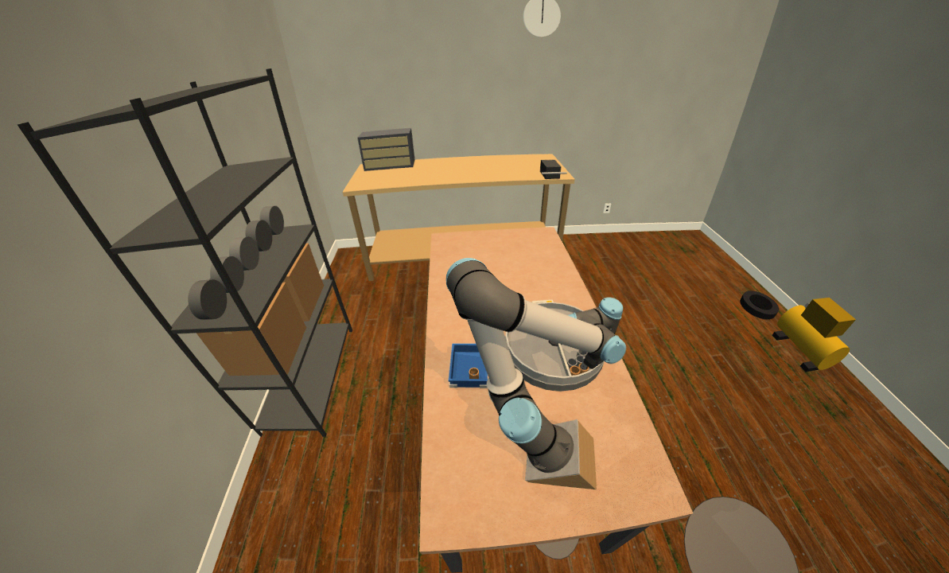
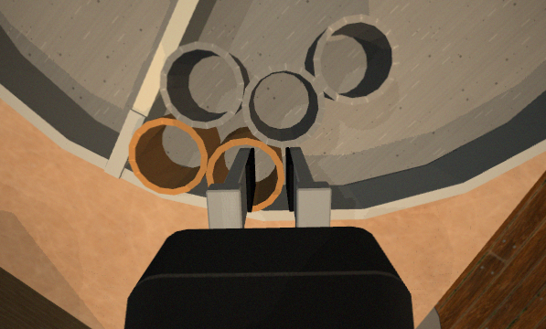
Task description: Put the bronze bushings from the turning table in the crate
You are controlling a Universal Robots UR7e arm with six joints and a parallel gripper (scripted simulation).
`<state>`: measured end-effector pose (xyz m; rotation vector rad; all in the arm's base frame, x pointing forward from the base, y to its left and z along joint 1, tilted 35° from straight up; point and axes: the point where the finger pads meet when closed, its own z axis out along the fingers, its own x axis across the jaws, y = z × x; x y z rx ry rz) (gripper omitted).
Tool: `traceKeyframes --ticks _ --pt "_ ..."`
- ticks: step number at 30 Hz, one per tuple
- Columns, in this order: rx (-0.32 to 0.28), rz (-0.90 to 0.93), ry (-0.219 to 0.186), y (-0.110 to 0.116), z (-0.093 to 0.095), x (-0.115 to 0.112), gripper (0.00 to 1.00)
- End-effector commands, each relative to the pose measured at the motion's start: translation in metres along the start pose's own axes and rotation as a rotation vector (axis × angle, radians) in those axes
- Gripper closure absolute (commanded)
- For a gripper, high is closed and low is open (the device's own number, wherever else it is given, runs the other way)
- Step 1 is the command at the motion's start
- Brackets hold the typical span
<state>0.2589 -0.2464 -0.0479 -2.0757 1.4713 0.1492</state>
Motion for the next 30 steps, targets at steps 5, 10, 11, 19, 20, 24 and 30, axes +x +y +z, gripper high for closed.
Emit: traceKeyframes --ticks 5,10,11,19,20,24,30 --pt "0.000 0.000 0.001 0.0001 0.0006 0.0004 0.55" --pt "0.000 0.000 0.001 0.0001 0.0042 0.0004 0.55" --pt "0.000 0.000 0.001 0.0001 0.0042 0.0004 0.55" --pt "0.000 0.000 0.001 0.0001 0.0042 0.0004 0.55" --pt "0.000 0.000 0.001 0.0001 0.0042 0.0004 0.55" --pt "0.000 0.000 0.001 0.0001 0.0042 0.0004 1.00" --pt "0.000 0.000 0.001 0.0001 0.0042 0.0004 1.00"
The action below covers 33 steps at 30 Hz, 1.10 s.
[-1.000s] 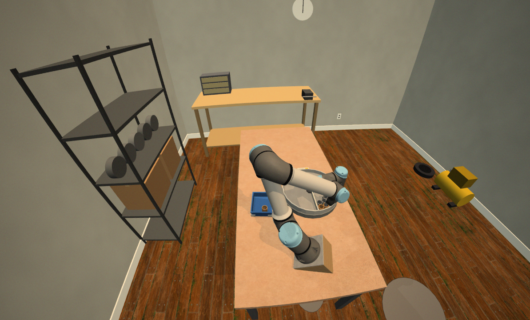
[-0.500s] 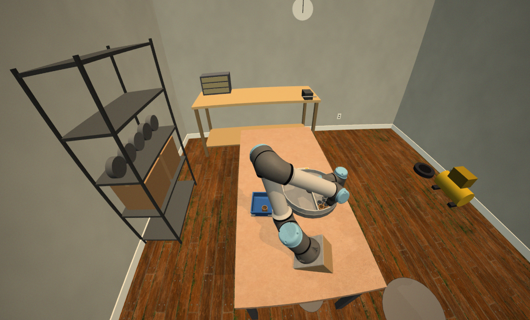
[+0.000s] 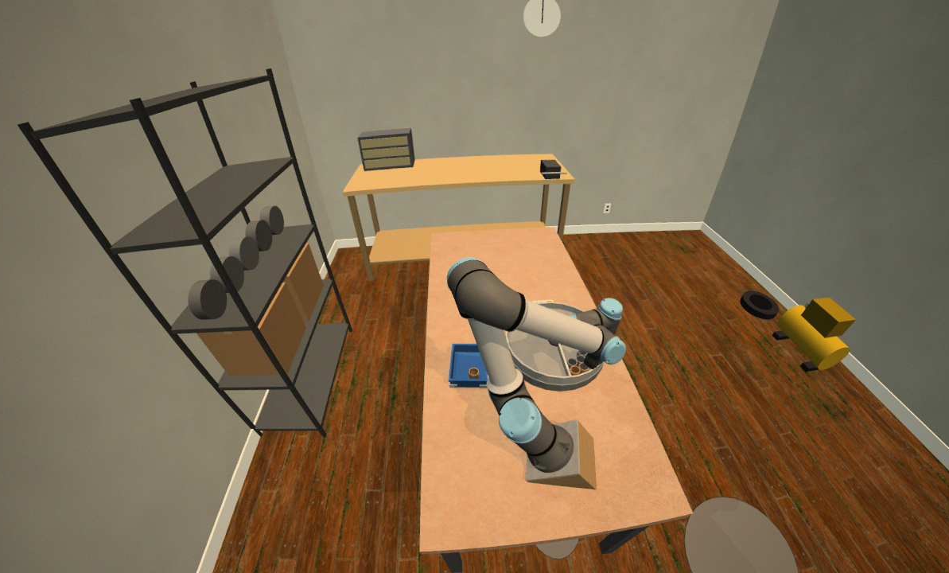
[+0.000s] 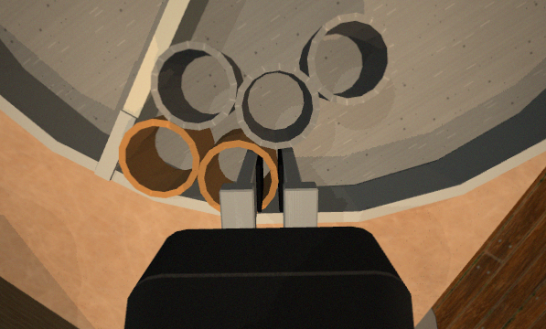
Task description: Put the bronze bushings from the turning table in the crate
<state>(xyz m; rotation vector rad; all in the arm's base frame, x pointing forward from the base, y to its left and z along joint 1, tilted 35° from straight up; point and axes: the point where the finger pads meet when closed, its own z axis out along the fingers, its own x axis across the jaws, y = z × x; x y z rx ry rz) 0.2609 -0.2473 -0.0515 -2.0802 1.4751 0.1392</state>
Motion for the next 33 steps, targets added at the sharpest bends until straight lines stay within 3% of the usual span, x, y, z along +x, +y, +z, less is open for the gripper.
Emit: traceKeyframes --ticks 1,33 --pt "0.000 0.002 -0.008 0.0002 0.0012 -0.0026 1.00" --pt "0.000 0.000 0.002 0.0002 -0.0007 0.0007 1.00"
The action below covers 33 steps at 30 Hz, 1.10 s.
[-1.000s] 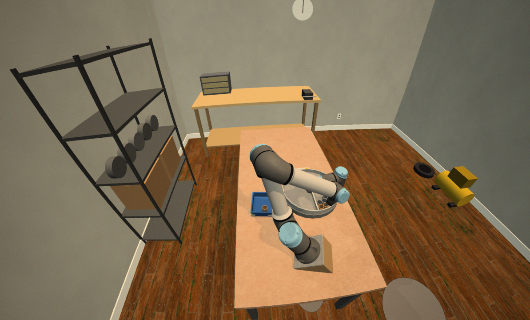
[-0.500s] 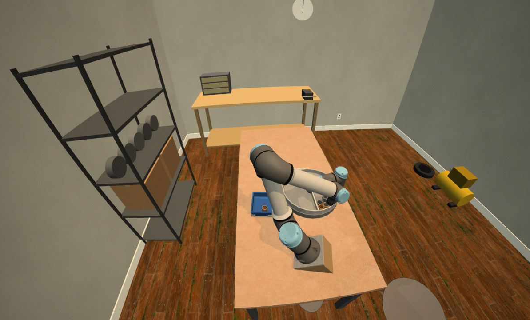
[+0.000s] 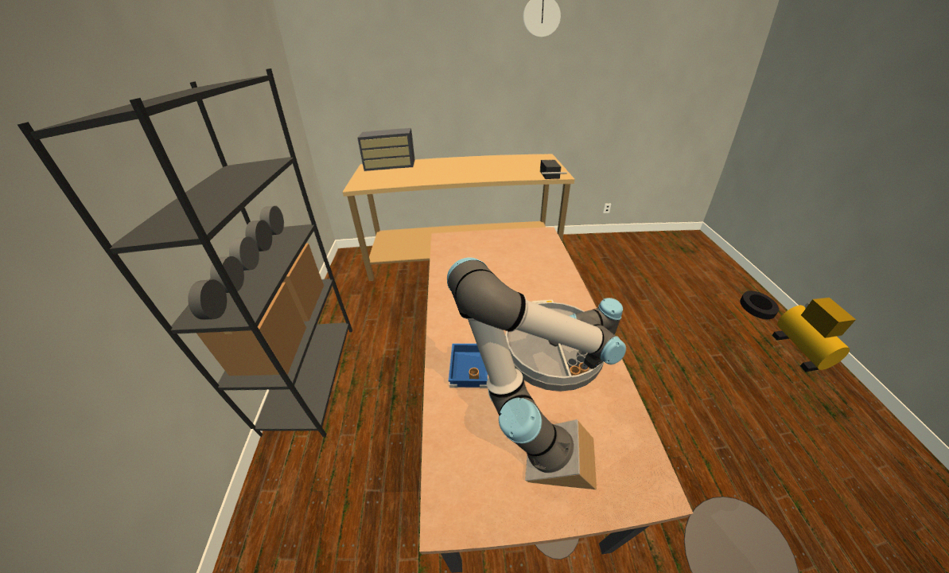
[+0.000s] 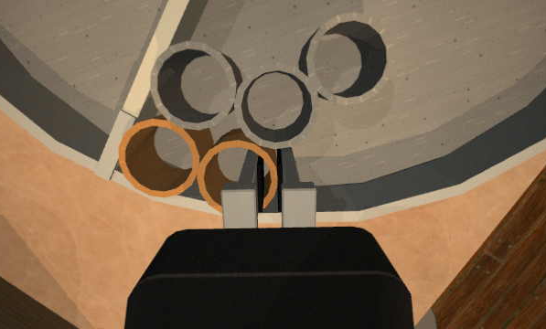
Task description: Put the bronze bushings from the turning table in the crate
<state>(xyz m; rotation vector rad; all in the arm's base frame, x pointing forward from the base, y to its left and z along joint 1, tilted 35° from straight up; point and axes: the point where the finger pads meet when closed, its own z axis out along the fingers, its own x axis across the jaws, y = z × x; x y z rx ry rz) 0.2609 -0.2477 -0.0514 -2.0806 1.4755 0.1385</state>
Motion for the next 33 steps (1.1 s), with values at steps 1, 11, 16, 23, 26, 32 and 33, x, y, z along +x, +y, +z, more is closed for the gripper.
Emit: traceKeyframes --ticks 1,11,16,23,26,32,33 --pt "0.000 0.000 0.001 0.0001 -0.0004 0.0004 1.00" --pt "0.000 0.000 0.001 0.0001 -0.0004 0.0004 1.00" --pt "0.000 0.000 0.001 0.0001 -0.0004 0.0004 1.00" --pt "0.000 0.000 0.001 0.0001 -0.0004 0.0004 1.00" --pt "0.000 0.000 0.001 0.0001 -0.0004 0.0004 1.00" --pt "0.000 0.002 -0.008 0.0001 -0.0004 0.0032 1.00" --pt "0.000 0.002 -0.008 0.0001 -0.0004 0.0032 1.00"
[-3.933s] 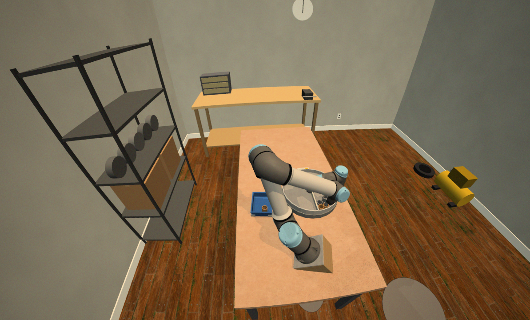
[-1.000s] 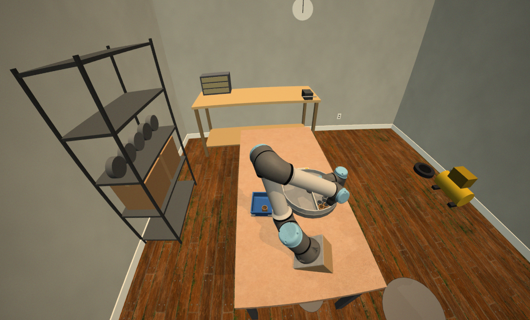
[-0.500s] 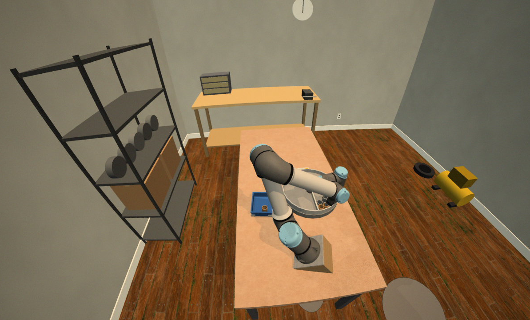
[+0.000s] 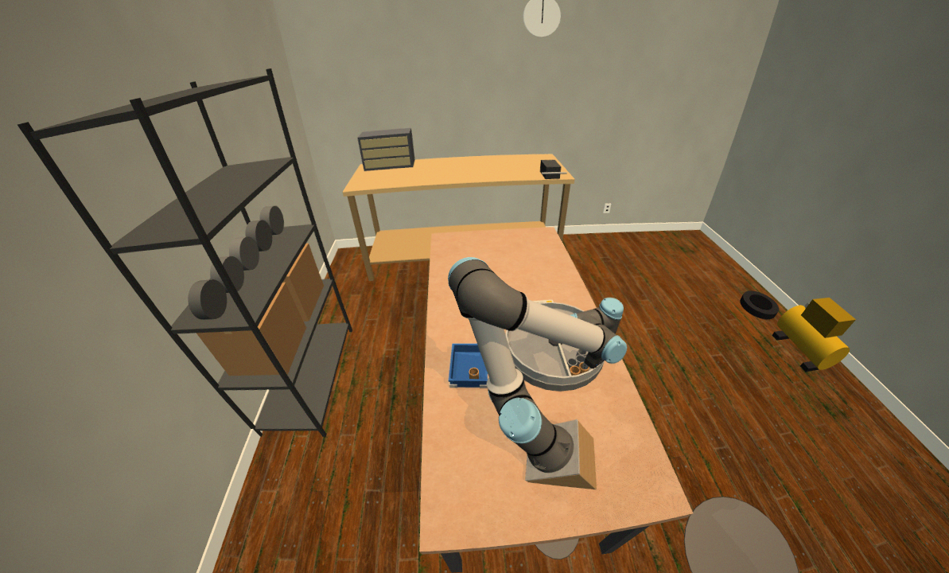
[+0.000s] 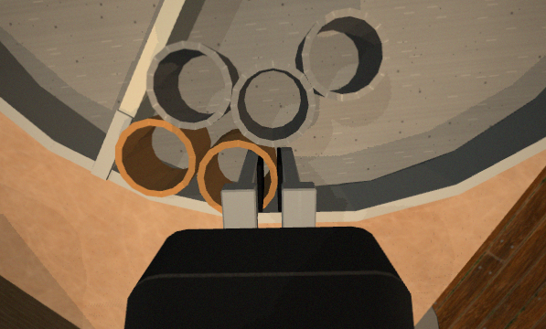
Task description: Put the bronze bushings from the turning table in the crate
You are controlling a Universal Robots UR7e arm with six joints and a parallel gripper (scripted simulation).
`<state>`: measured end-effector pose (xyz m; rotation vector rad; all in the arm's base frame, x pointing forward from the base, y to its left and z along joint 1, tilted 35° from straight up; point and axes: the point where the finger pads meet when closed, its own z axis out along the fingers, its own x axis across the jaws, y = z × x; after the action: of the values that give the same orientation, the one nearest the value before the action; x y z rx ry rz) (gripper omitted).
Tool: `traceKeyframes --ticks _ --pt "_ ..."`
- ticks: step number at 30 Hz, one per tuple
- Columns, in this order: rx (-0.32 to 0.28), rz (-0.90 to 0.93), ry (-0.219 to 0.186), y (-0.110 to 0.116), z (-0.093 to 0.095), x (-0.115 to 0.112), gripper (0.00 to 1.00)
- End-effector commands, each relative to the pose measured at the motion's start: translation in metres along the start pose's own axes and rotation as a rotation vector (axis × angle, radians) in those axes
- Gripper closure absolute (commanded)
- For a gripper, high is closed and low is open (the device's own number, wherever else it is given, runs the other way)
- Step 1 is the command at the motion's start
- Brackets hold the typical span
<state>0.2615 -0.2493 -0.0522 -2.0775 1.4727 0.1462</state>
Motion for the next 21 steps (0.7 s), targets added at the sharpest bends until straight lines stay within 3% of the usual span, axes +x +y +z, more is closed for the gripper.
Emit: traceKeyframes --ticks 1,21 --pt "0.000 0.000 -0.001 0.0000 -0.0005 0.0014 1.00" --pt "0.000 0.000 -0.001 0.0000 -0.0079 0.0014 1.00"
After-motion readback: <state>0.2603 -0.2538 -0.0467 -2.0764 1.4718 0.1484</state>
